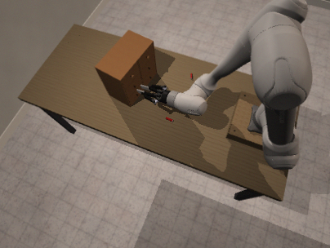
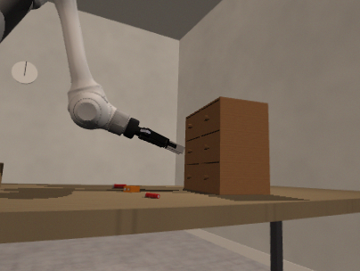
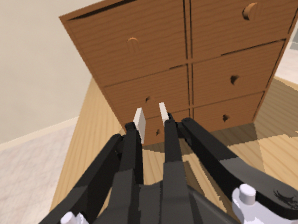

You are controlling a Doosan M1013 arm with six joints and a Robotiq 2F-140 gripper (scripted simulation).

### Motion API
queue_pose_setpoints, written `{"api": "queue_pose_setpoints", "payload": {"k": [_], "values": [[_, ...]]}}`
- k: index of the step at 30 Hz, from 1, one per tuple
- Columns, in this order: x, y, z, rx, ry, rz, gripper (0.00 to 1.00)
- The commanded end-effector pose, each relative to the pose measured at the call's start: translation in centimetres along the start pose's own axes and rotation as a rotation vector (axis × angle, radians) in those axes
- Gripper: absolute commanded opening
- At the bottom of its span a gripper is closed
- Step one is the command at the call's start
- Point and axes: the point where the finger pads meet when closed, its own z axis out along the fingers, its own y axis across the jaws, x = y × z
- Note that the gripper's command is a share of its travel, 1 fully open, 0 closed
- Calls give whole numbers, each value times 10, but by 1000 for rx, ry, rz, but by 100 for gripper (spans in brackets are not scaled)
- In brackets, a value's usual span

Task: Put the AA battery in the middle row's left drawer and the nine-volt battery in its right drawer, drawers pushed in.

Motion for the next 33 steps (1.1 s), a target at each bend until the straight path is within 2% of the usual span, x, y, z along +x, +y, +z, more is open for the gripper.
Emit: {"api": "queue_pose_setpoints", "payload": {"k": [1, 33], "values": [[0, 0, 0, 0, 0, 0, 20], [12, 0, 32, 0, 0, 0, 20]]}}
